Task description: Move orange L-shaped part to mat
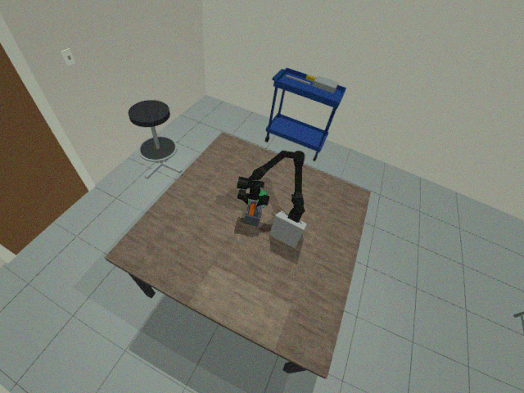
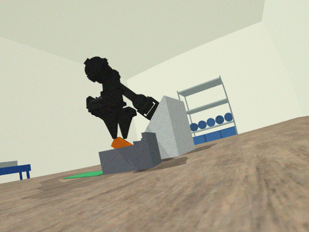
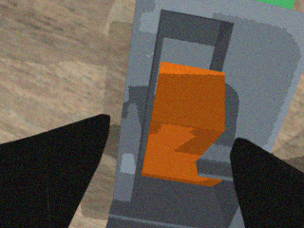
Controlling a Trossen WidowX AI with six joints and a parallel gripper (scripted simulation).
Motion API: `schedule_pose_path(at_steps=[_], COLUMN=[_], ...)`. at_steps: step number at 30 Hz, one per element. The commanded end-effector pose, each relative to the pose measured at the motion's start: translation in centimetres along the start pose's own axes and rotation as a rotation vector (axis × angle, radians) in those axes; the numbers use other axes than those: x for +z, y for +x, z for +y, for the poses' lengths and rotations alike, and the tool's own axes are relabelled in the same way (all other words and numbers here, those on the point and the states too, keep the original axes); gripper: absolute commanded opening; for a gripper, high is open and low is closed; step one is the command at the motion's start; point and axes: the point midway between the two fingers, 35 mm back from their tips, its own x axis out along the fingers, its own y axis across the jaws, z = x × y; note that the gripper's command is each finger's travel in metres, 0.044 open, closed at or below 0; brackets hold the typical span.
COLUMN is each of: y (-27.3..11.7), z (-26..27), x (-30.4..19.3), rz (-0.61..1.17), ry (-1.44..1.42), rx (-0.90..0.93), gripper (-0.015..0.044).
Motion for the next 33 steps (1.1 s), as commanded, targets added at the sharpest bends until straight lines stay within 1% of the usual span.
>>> schedule_pose_path(at_steps=[1, 13, 17, 28, 32, 33], y=[0.7, 2.4, 2.0, 2.0, 2.0, 2.0], z=[-0.2, -0.3, -0.1, -0.1, -0.1, -0.1], x=[0.0, 0.0, 0.1, 0.1, 0.1, 0.1], rz=[-0.003, -0.005, -0.002, -0.002, -0.002, -0.002], ry=[-0.006, -0.006, 0.000, 0.000, 0.000, 0.000], rx=[-0.005, -0.006, -0.002, -0.002, -0.002, -0.002], gripper=[0.0280, 0.0280, 0.0175, 0.0102, 0.0000, 0.0000])
